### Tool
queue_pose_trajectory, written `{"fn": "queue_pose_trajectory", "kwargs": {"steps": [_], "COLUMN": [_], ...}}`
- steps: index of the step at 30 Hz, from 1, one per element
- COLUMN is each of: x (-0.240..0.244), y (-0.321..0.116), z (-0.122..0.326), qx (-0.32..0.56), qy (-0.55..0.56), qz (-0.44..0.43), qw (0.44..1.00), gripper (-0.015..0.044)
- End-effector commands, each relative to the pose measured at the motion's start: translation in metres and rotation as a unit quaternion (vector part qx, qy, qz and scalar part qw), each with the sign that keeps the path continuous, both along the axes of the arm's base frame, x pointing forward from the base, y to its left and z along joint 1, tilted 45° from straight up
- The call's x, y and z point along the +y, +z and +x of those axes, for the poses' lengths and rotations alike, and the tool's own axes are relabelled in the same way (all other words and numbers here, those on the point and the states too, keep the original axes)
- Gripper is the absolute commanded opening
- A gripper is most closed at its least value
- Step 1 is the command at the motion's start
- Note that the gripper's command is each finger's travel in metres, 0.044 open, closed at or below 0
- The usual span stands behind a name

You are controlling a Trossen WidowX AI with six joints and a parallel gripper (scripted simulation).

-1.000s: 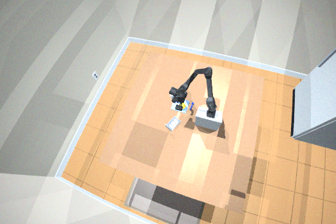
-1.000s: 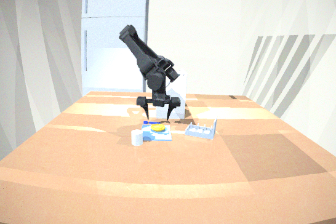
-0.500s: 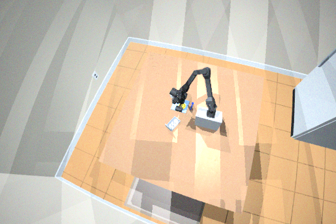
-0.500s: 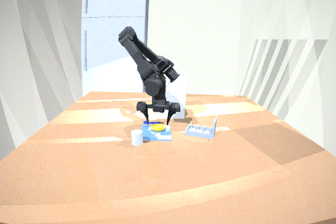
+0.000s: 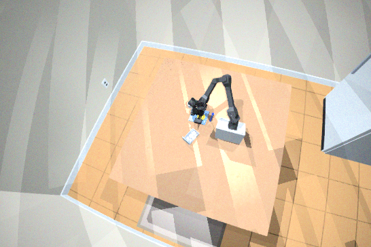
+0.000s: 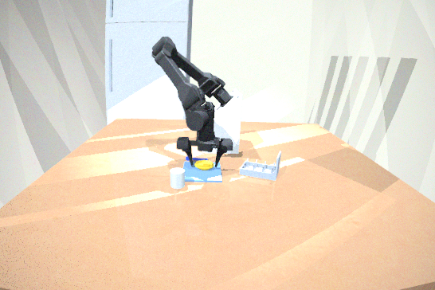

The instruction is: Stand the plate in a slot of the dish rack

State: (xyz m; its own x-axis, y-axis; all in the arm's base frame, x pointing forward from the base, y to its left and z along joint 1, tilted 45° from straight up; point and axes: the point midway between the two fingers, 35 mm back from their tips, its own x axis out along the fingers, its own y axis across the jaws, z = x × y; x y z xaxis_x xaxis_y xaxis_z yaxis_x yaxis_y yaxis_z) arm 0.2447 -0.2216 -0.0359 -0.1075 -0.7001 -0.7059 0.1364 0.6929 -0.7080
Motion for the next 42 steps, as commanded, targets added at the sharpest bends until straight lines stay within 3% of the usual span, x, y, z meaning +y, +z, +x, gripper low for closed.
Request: {"fn": "queue_pose_trajectory", "kwargs": {"steps": [1,5,16,27,42], "x": [-0.001,-0.001,-0.001,0.030,0.089], "y": [-0.002,-0.002,-0.002,0.023,0.074], "z": [0.000,0.000,0.000,0.016,0.032], "qx": [0.001,0.001,0.001,-0.001,-0.001], "qy": [0.002,0.002,0.002,0.002,0.001], "qz": [0.002,0.002,0.002,0.011,0.014], "qw": [1.000,1.000,1.000,1.000,1.000], "gripper": [0.0373,0.0371,0.0298,0.0009,0.0000]}}
